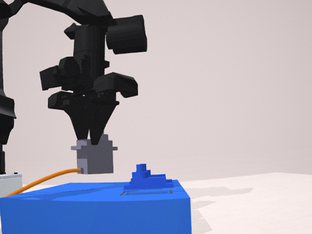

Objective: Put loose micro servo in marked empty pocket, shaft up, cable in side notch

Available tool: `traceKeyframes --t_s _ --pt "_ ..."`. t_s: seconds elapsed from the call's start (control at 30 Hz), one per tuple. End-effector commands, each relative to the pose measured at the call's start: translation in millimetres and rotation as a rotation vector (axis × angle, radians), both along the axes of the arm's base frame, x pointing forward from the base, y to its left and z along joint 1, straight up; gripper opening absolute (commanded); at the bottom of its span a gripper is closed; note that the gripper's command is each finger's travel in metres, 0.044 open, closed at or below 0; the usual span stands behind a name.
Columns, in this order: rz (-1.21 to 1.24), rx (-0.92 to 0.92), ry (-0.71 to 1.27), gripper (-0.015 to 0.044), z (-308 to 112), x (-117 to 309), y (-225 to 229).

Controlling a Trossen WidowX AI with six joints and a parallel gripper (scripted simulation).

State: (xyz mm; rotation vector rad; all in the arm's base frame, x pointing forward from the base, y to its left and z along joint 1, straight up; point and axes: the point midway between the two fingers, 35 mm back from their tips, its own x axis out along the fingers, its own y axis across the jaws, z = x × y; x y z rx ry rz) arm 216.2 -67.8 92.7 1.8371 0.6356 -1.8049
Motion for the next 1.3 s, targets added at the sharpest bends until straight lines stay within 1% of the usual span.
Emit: traceKeyframes --t_s 0.0,0.4,0.6,1.27 --pt "0.001 -0.006 -0.009 0.0000 2.3 -1.3 -16.6" --pt "0.001 -0.011 -0.008 0.0000 2.9 -12.7 -63.6" --pt "0.035 -0.012 -0.008 0.0000 2.9 -13.4 -66.3" --pt "0.712 -0.028 0.001 0.0000 2.9 -13.4 -66.3"
